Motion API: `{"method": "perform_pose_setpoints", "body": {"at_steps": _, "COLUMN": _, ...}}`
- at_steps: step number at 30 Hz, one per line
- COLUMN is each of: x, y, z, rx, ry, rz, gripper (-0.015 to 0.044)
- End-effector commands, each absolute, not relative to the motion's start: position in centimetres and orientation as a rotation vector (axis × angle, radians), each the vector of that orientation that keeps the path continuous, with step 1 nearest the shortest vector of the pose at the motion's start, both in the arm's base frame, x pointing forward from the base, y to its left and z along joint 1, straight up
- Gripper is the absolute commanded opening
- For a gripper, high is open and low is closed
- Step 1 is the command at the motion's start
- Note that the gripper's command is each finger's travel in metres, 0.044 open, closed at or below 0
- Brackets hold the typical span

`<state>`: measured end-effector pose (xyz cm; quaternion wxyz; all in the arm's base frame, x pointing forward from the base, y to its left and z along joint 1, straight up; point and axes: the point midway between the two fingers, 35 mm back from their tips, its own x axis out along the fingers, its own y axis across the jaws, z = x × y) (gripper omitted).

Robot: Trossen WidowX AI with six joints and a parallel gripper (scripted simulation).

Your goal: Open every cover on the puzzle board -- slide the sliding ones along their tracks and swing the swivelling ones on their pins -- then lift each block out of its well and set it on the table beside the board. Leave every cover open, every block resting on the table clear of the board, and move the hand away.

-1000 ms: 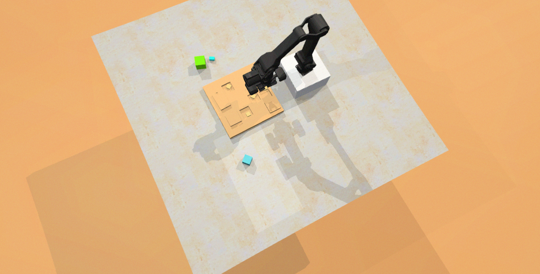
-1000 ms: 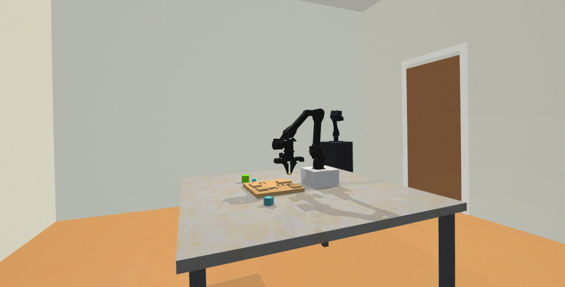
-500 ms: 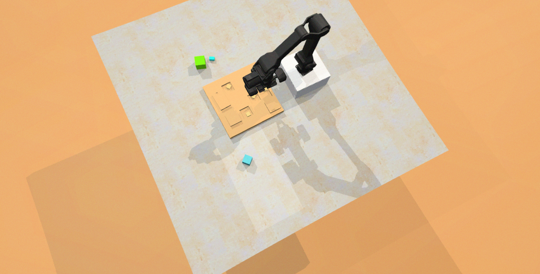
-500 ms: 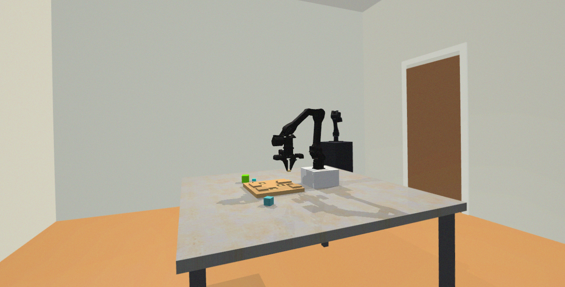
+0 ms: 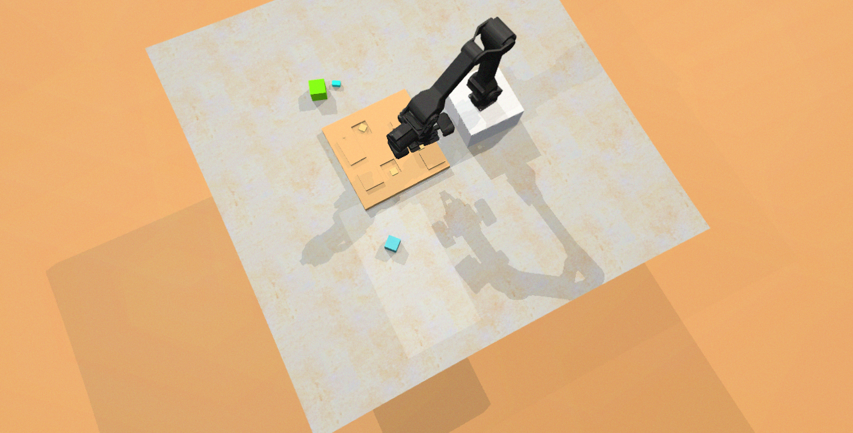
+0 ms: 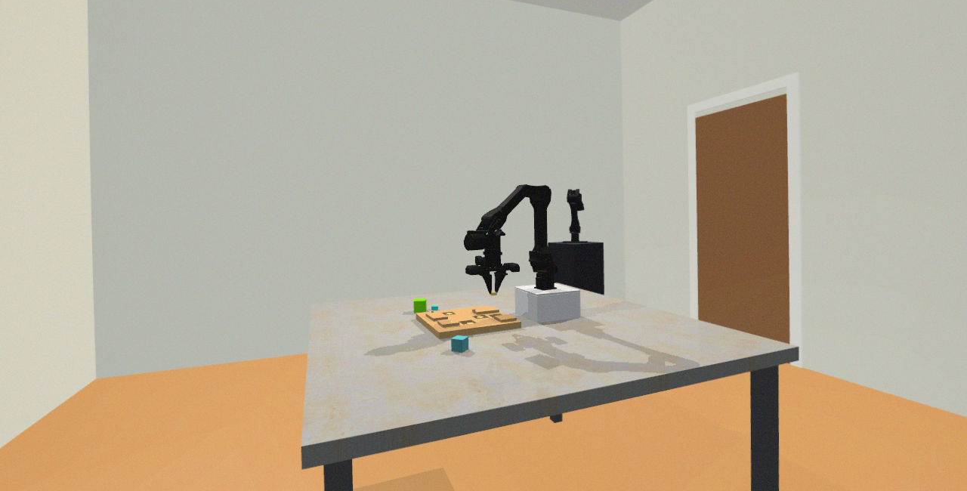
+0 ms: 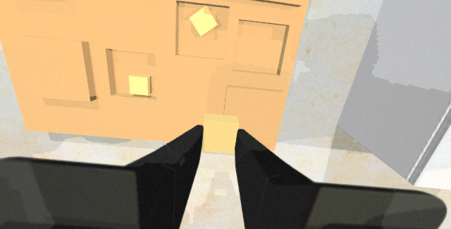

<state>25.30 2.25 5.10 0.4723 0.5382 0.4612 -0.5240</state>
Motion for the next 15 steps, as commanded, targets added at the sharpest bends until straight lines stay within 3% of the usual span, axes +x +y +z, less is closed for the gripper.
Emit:
{"method": "perform_pose_setpoints", "body": {"at_steps": 1, "x": 26.0, "y": 3.7, "z": 5.2, "rx": 1.318, "ry": 1.132, "rz": -1.285, "gripper": 0.0080}}
{"method": "perform_pose_setpoints", "body": {"at_steps": 15, "x": 27.7, "y": 8.4, "z": 5.2, "rx": 1.322, "ry": 1.134, "rz": -1.282, "gripper": 0.0080}}
